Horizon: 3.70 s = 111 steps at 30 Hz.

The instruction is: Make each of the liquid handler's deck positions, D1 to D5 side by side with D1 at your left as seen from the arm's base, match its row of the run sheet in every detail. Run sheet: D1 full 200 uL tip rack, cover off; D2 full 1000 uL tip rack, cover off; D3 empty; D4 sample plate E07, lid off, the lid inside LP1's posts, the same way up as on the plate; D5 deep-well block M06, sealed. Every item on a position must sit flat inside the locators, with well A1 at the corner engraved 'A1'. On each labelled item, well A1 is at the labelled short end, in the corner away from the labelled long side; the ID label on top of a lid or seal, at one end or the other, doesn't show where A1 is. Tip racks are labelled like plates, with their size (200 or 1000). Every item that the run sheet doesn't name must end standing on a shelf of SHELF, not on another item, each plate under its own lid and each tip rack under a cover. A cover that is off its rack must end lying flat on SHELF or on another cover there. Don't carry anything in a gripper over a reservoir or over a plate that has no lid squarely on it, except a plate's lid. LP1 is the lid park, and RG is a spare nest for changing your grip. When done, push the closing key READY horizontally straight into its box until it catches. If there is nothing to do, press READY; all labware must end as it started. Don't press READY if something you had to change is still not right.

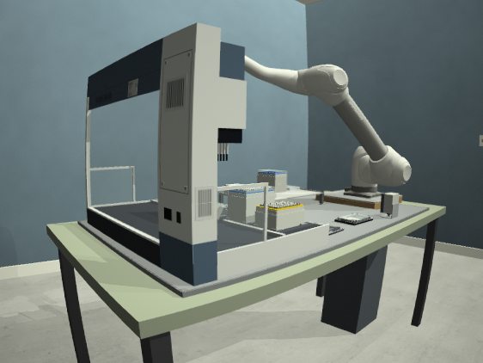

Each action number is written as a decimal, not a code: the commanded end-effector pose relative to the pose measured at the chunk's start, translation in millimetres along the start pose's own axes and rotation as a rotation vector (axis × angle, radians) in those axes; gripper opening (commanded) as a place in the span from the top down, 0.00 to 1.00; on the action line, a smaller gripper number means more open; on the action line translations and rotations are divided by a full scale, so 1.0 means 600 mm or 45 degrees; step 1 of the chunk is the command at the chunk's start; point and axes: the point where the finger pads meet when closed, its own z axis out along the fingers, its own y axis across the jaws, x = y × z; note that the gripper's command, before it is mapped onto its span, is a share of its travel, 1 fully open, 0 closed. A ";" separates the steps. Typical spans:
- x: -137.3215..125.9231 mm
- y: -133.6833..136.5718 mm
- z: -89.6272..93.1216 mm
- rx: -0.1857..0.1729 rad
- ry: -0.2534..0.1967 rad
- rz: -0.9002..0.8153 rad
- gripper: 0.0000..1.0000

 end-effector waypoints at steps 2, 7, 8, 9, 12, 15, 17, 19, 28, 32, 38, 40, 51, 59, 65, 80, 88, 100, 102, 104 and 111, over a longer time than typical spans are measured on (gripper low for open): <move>-0.025 -0.001 -0.004 -0.001 0.004 -0.001 0.33; -0.058 -0.001 -0.003 -0.001 0.004 -0.001 0.33; -0.066 -0.001 -0.003 -0.001 0.004 -0.001 0.33; -0.075 -0.002 -0.003 -0.001 0.004 -0.001 0.33; -0.100 -0.002 -0.003 -0.001 0.004 -0.001 0.33; -0.125 -0.002 -0.003 -0.001 0.004 -0.001 0.33; -0.141 -0.003 -0.002 -0.001 0.004 -0.001 0.33; -0.150 -0.003 -0.002 -0.001 0.004 -0.001 0.33; -0.216 -0.004 -0.002 -0.001 0.004 -0.001 0.33; -0.249 -0.005 -0.001 -0.001 0.004 -0.001 0.33; -0.273 -0.013 -0.001 0.000 0.004 0.004 0.33; -0.273 -0.030 -0.001 -0.001 0.004 0.004 0.33; -0.272 -0.122 -0.001 0.000 0.004 0.004 0.33; -0.271 -0.160 -0.001 0.000 0.004 0.004 0.33; -0.270 -0.202 -0.001 0.000 0.004 0.003 0.33; -0.268 -0.310 -0.001 0.000 0.004 0.003 0.33; -0.268 -0.340 -0.001 0.000 0.004 0.000 0.33; -0.266 -0.440 -0.001 0.000 0.004 0.000 0.33; -0.266 -0.457 -0.001 0.000 0.004 0.000 0.33; -0.265 -0.465 -0.001 0.000 0.004 0.000 0.33; -0.265 -0.503 -0.001 0.000 0.004 -0.001 0.33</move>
